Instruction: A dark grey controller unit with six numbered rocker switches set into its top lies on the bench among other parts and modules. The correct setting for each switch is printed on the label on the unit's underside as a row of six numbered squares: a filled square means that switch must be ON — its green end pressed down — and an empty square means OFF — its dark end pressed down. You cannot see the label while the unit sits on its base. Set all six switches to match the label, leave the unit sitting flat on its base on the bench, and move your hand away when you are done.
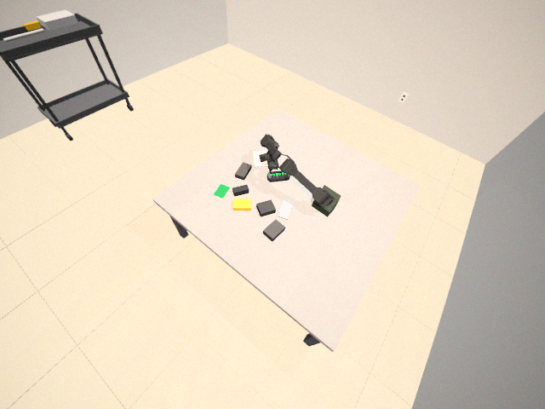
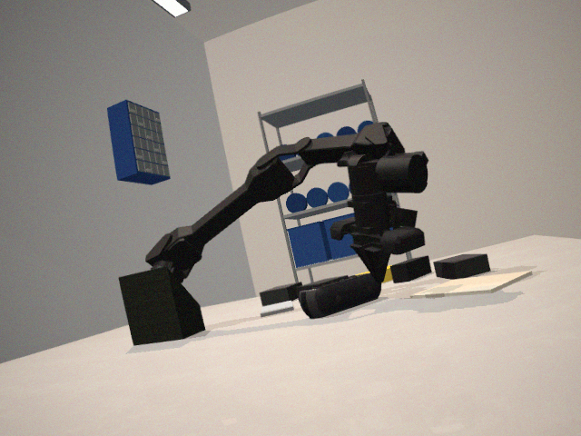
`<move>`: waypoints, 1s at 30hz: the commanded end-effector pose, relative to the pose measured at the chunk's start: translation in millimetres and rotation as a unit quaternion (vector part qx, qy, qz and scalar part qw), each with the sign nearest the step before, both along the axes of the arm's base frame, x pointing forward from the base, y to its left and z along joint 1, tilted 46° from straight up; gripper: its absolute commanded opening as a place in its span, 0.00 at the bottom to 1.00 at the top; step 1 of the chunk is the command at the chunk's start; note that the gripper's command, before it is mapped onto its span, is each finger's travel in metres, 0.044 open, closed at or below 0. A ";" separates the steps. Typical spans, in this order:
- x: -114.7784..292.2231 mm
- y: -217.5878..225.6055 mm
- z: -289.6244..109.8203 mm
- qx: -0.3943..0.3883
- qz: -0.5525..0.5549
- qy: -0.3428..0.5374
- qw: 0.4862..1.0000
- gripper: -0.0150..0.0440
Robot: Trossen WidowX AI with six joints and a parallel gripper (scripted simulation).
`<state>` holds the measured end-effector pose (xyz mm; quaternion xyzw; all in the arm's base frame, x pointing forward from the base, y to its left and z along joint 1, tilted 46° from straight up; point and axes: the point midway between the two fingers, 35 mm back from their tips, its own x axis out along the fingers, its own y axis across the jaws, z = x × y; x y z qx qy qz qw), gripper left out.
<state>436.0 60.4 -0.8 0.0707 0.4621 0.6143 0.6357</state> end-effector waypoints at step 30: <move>1.4 22.3 -14.1 -0.048 0.061 -0.014 0.997 0.25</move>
